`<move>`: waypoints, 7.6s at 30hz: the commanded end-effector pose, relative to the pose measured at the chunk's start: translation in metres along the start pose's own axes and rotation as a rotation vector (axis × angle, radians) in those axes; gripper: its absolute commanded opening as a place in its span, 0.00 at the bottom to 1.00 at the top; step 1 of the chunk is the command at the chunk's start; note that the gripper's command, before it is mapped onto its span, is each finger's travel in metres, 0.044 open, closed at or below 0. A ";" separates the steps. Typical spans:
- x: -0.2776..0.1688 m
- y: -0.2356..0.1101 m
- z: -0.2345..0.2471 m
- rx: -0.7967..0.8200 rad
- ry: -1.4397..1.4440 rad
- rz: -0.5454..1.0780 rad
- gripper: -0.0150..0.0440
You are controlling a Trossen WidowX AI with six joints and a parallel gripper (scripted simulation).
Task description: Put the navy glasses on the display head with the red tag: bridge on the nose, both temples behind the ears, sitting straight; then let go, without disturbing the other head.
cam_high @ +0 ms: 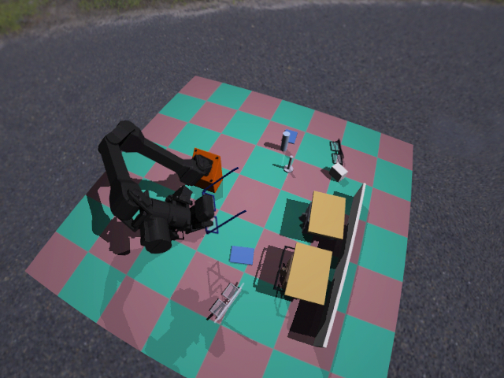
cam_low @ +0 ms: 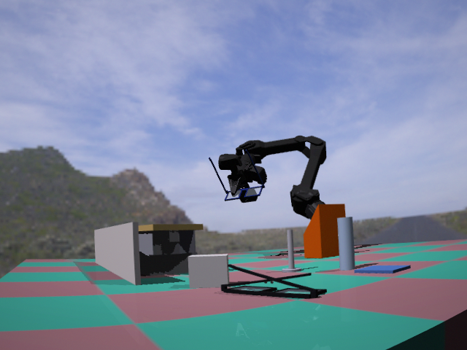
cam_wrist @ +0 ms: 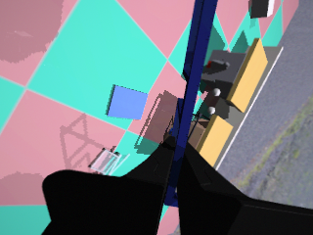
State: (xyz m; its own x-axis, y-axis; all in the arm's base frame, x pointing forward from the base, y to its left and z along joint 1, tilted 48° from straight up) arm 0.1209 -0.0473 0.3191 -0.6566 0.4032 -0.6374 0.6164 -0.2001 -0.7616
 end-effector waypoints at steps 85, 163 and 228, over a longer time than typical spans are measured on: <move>0.076 0.210 -0.108 0.775 0.390 0.082 0.25; 0.059 0.263 -0.107 0.777 0.386 0.096 0.25; 0.015 0.316 -0.159 0.773 0.391 0.093 0.25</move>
State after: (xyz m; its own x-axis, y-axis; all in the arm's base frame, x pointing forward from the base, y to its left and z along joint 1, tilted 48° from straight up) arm 0.3695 0.0362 0.0879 -0.3309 0.6073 -0.7223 0.0985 -0.7390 -0.6665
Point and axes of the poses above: the point midway between the two fingers, 35 mm back from their tips, its own y axis out along the fingers, its own z axis across the jaws, x = y × z, the point moved 6 cm from there along -y, back along the fingers, and after that the axes turned 8 degrees about -y, right-handed, at the moved point
